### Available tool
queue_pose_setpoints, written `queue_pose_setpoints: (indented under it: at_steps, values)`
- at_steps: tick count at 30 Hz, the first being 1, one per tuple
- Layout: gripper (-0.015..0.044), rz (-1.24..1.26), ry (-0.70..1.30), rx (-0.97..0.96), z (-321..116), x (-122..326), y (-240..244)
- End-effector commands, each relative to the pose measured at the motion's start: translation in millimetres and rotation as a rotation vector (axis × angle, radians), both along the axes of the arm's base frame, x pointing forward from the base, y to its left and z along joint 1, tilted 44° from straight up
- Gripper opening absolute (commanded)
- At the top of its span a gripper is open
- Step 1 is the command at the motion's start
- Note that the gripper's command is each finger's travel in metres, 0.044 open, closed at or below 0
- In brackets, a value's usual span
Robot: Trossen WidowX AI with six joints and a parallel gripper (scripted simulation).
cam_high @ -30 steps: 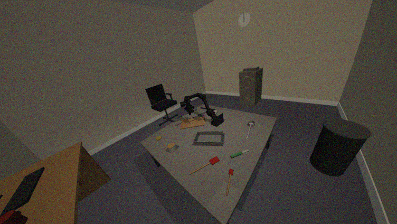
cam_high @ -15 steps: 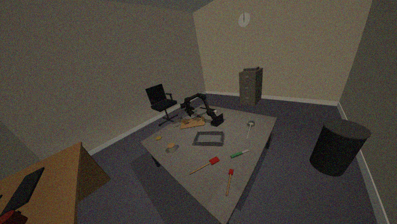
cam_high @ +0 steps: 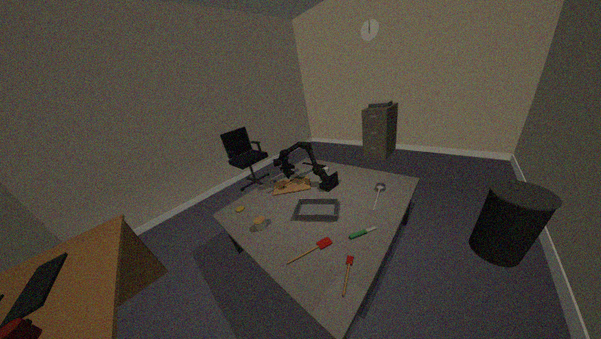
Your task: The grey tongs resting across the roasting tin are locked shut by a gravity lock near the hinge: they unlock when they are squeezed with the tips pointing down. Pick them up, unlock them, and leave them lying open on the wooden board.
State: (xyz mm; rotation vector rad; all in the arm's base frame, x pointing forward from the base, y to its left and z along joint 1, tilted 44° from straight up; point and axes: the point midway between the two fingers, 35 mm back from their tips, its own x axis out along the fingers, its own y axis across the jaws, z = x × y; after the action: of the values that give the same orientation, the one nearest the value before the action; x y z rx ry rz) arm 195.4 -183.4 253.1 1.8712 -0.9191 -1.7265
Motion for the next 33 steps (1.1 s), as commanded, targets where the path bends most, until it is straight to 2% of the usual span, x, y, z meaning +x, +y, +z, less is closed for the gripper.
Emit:
queue_pose_setpoints:
  at_steps: [1, 32, 33]
  values:
    - [-0.015, 0.001, 0.005, 0.007, -7, -1, -5]
    - [-0.015, -0.02, 0.001, 0.012, -33, -7, -35]
    - [-0.0124, -0.025, -0.002, 0.008, -30, -7, -35]
